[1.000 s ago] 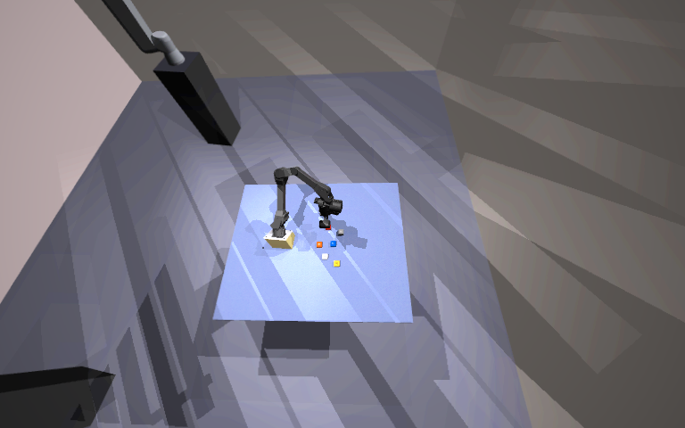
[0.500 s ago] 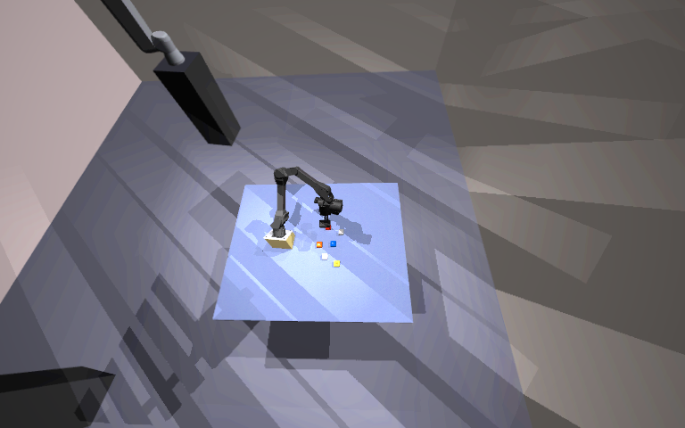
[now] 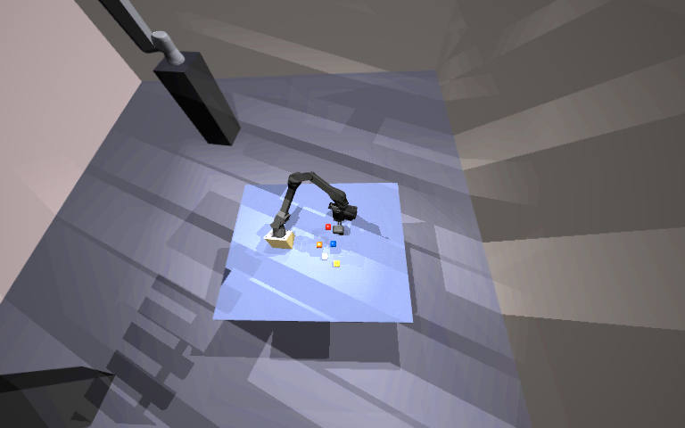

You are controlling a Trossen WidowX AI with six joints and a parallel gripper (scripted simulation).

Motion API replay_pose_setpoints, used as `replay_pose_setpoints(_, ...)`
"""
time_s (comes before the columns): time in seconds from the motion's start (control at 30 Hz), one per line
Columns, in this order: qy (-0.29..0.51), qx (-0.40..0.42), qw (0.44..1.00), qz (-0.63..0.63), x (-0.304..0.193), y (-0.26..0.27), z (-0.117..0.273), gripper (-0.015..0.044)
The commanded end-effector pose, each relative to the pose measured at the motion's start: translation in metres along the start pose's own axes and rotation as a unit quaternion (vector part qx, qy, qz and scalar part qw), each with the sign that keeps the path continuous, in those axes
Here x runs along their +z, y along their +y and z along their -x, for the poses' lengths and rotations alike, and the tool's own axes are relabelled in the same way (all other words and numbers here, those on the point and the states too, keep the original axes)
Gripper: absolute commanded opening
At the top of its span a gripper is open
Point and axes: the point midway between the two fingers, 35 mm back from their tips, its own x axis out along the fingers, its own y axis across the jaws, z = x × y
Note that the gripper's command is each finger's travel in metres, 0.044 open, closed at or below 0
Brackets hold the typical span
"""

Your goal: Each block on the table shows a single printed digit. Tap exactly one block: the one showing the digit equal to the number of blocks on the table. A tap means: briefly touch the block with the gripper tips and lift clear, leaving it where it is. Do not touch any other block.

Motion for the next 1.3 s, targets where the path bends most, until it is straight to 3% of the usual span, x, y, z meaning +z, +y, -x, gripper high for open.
replay_pose_setpoints(0.0, -0.001, 0.0, 1.0, 0.002, 0.005, -0.002, 0.001, 0.04)
replay_pose_setpoints(0.5, -0.001, 0.0, 1.0, 0.002, 0.004, -0.005, 0.001, 0.04)
replay_pose_setpoints(0.73, 0.0, -0.002, 1.0, 0.002, -0.036, -0.091, 0.0, 0.04)
replay_pose_setpoints(1.27, 0.0, -0.002, 1.0, 0.002, -0.036, -0.091, 0.0, 0.04)
